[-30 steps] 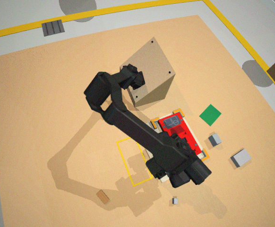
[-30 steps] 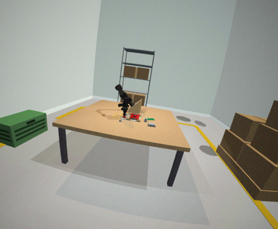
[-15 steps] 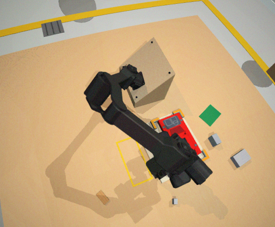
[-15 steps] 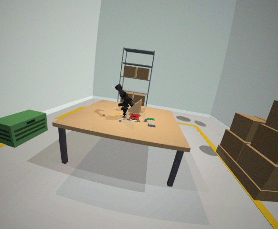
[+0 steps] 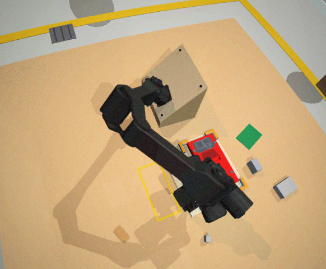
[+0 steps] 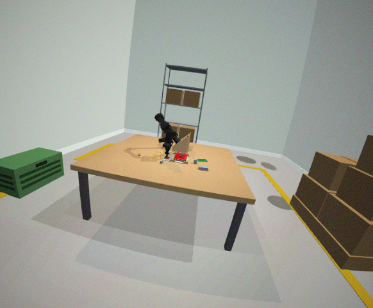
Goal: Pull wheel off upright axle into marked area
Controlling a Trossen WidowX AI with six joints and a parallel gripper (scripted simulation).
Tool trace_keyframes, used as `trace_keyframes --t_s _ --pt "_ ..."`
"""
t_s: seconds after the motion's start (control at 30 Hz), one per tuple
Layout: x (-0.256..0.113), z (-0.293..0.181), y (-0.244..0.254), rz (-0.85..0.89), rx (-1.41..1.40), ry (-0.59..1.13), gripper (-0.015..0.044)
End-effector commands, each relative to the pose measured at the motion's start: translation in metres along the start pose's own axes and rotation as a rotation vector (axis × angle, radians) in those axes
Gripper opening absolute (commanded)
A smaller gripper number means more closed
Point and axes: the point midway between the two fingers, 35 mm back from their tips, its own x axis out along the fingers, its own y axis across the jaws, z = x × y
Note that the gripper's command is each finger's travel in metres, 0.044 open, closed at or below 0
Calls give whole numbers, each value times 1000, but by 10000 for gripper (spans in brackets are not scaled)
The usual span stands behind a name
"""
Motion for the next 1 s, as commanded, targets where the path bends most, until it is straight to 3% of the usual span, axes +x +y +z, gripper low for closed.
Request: trace_keyframes --t_s 0.0,0.97 --pt "-6 0 2 9 5 3 0" --pt "-15 0 1 8 2 2 0"
